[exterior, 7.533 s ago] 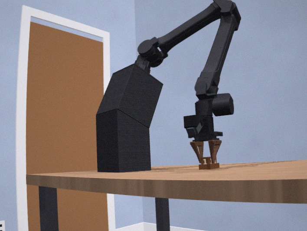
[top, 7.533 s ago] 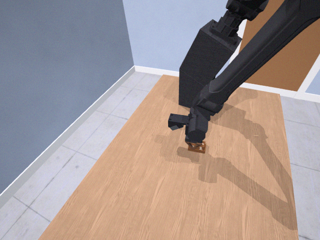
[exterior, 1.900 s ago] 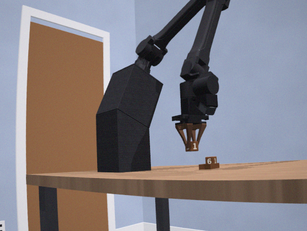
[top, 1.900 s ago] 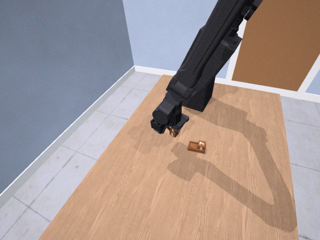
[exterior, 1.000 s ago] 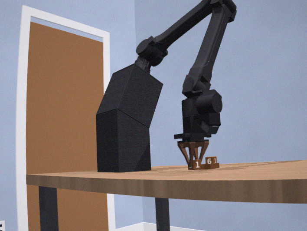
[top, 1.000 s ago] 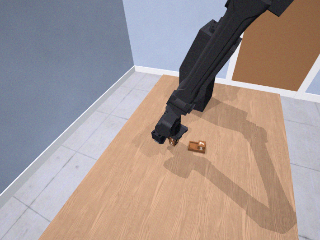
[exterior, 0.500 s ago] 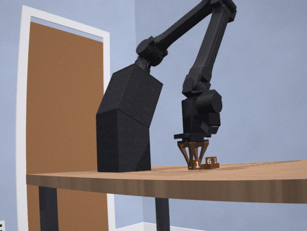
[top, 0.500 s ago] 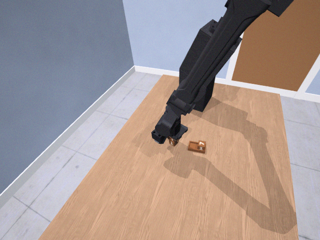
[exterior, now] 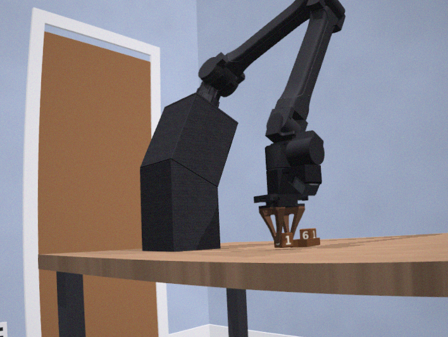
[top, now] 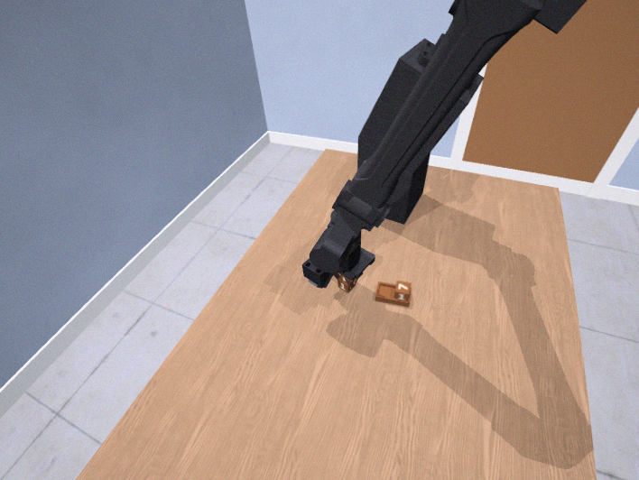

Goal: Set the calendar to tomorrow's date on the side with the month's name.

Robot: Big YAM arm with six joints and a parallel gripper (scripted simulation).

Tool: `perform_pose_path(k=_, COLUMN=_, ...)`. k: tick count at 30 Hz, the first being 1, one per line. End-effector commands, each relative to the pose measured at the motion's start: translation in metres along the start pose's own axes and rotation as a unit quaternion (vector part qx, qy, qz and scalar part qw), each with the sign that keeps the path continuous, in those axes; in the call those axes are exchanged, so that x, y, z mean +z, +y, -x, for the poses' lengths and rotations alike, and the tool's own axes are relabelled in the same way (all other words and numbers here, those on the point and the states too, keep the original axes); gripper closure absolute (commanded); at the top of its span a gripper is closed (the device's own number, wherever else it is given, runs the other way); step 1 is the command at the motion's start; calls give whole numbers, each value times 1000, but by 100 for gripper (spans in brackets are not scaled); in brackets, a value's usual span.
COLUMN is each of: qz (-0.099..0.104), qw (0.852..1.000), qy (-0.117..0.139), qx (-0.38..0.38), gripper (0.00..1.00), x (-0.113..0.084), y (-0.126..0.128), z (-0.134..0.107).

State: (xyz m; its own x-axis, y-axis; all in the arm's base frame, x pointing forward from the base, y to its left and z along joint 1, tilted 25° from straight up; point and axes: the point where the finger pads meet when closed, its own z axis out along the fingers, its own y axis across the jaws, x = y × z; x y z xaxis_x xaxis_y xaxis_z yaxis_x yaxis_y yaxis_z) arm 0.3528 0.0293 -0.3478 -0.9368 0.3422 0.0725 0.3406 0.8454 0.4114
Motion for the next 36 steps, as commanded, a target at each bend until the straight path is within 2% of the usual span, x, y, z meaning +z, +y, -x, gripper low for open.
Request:
perform_pose_path(k=1, qz=3, qw=1000, qy=-14, qx=-5, gripper=74, x=-4, y=7, z=10)
perform_pose_path(k=36, qz=2, qw=1000, qy=-10, qx=-2, gripper=74, x=-5, y=-1, z=12)
